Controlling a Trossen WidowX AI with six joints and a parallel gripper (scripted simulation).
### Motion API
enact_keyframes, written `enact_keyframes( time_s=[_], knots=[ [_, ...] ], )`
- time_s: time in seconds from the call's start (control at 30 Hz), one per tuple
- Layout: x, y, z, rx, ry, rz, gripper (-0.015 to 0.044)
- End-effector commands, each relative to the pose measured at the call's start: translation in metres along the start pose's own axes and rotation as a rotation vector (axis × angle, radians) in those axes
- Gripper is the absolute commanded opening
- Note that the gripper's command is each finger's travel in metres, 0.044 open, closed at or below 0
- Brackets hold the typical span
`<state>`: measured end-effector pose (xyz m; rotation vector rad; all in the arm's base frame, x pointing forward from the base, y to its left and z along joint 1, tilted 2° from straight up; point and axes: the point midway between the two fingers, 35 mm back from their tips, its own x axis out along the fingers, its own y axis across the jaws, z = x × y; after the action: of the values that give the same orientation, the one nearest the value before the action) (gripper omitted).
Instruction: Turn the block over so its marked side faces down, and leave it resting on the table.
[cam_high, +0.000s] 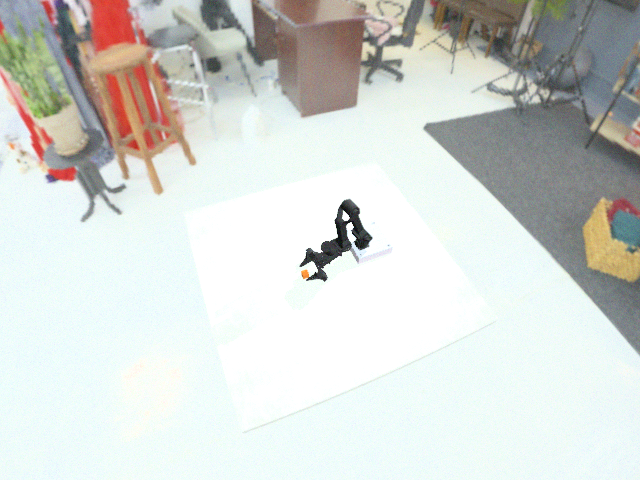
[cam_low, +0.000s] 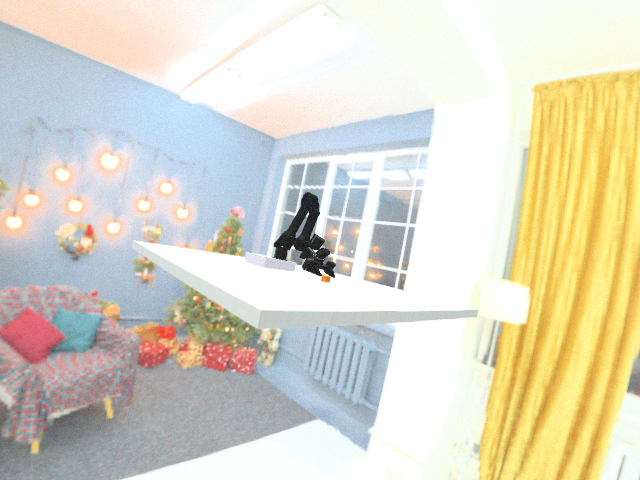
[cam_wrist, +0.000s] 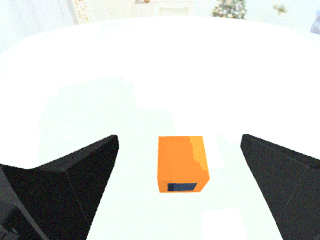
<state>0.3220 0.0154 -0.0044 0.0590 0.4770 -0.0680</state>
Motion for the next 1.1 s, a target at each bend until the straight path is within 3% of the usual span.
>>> enact_keyframes(
  time_s=[0.0,0.87,1.07],
  knots=[
    [-0.001,-0.001,-0.001,-0.005,0.002,-0.005,0.044],
    [-0.001,-0.001,-0.001,-0.005,0.002,-0.005,0.044],
    [0.011,-0.001,0.011,0.015,0.123,-0.01,0.044]
  ],
)
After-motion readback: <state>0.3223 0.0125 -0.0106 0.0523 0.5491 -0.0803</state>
